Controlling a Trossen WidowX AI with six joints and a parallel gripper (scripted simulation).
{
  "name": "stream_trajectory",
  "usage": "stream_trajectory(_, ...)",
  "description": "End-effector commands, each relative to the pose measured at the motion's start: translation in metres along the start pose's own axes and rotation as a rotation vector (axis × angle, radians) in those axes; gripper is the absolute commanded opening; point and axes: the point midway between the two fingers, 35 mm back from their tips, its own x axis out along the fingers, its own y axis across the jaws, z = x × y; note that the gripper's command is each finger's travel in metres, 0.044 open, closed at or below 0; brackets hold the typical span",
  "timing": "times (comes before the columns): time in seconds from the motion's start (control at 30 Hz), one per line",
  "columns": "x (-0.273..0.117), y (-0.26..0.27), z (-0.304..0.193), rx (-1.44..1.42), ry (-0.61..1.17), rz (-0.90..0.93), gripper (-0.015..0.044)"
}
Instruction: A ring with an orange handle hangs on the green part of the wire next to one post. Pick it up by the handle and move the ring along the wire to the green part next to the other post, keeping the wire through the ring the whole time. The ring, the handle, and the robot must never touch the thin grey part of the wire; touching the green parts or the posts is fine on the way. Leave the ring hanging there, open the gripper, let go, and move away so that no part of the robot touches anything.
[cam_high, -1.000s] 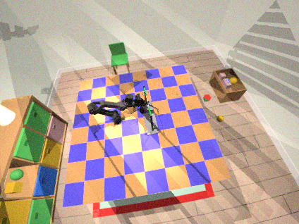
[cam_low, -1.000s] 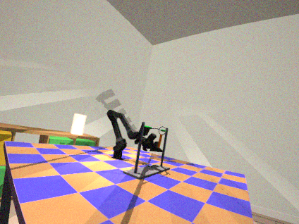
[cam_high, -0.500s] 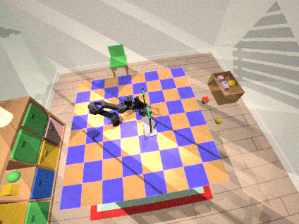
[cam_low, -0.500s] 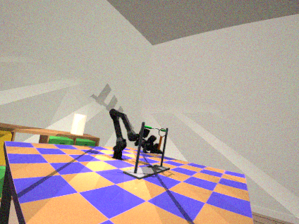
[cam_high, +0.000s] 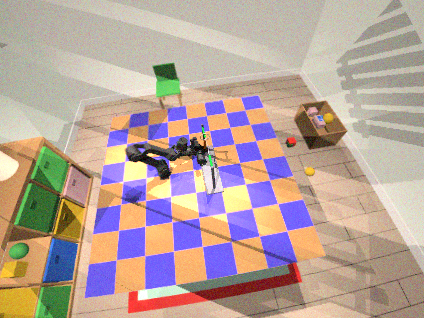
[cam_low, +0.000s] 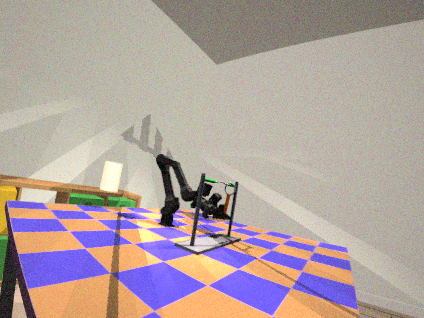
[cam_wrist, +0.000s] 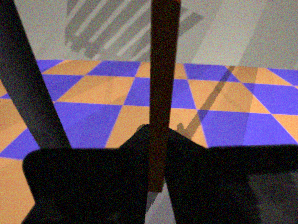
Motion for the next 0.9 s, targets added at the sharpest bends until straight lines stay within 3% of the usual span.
stream_trajectory(0.0, 0.0, -0.001, 0.0, 0.003, 0.0, -0.006, -0.015)
stream_trajectory(0.07, 0.0, -0.001, 0.0, 0.003, 0.0, -0.006, -0.015)
stream_trajectory(0.47, -0.001, 0.0, 0.0, 0.0, 0.0, 0.0, 0.016)
stream_trajectory(0.87, -0.019, 0.001, 0.003, 0.001, 0.002, -0.002, 0.016)
